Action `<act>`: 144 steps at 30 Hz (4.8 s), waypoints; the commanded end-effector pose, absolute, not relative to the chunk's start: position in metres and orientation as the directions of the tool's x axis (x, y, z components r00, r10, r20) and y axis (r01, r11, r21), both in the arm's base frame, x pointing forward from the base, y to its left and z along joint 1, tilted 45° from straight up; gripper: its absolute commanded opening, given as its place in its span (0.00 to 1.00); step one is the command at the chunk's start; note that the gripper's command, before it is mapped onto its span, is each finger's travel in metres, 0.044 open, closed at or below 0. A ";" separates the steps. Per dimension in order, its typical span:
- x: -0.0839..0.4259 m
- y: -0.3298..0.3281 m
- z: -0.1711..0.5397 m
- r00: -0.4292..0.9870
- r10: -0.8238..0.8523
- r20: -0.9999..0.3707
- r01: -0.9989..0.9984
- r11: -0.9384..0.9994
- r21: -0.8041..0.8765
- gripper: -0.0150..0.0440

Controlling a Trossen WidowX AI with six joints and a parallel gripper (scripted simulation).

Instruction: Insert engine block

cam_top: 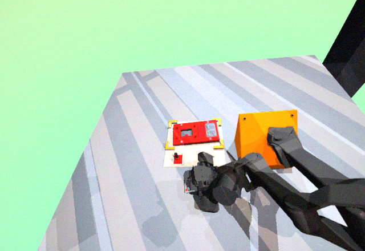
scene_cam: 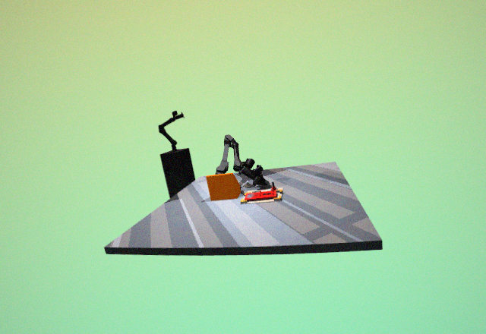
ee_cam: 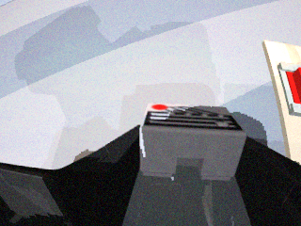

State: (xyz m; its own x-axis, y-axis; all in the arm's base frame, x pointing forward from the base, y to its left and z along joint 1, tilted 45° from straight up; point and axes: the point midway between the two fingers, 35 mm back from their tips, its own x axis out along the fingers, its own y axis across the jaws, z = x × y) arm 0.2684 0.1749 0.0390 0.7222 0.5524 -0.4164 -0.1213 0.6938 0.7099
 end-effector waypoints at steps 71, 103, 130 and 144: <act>0.262 0.161 0.046 0.527 0.576 -0.625 -0.482 0.808 0.339 1.00; 0.271 0.146 0.059 0.060 0.646 -0.761 -0.992 0.120 0.024 1.00; 0.282 0.149 0.069 -0.064 0.705 -0.706 -0.989 -0.140 -0.051 1.00; 0.281 0.164 0.054 -0.064 0.706 -0.706 -0.989 -0.140 -0.051 1.00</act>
